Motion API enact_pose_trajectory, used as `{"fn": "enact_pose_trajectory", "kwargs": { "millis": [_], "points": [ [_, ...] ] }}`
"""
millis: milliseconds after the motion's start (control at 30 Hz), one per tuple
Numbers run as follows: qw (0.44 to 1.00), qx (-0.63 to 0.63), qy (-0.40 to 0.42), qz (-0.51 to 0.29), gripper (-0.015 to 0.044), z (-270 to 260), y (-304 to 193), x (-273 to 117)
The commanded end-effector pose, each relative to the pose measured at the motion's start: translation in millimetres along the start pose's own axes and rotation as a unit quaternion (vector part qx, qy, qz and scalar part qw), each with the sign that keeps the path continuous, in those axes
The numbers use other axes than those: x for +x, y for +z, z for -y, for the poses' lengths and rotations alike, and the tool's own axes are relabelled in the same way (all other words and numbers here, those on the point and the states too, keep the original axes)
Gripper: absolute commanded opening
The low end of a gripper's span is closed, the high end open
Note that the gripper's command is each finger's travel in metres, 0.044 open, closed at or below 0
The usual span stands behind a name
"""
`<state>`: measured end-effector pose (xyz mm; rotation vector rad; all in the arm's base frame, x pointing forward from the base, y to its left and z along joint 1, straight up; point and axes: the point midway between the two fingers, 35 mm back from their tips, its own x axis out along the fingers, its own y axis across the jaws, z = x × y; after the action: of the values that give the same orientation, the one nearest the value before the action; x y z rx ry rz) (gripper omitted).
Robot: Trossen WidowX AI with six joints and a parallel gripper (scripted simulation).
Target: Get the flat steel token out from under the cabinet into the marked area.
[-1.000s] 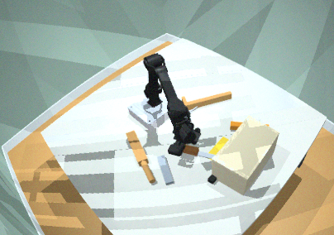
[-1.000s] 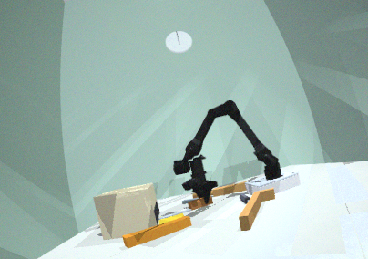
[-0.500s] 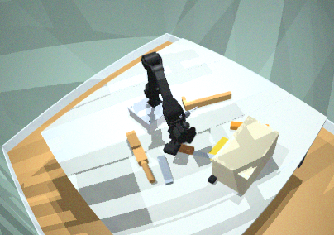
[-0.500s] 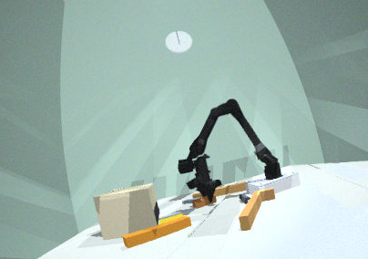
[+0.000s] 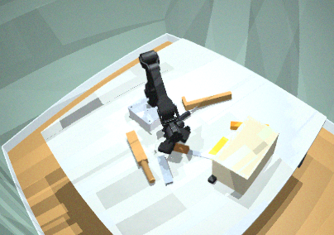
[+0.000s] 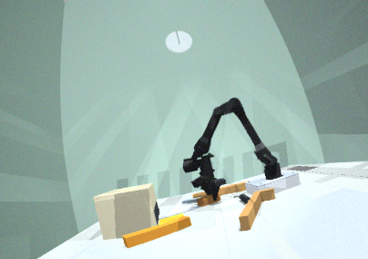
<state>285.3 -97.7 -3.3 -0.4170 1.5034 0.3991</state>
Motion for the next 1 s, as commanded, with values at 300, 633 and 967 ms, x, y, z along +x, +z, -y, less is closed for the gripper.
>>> {"fn": "enact_pose_trajectory", "kwargs": {
  "millis": [300,633,967],
  "points": [
    [1.0,0.0,0.0,-0.002,0.0,1,-23,1],
    [1.0,-0.009,0.0,-0.001,0.0,2,-24,0],
    [0.999,-0.048,0.0,-0.001,0.0,2,-24,-1]
  ]
}}
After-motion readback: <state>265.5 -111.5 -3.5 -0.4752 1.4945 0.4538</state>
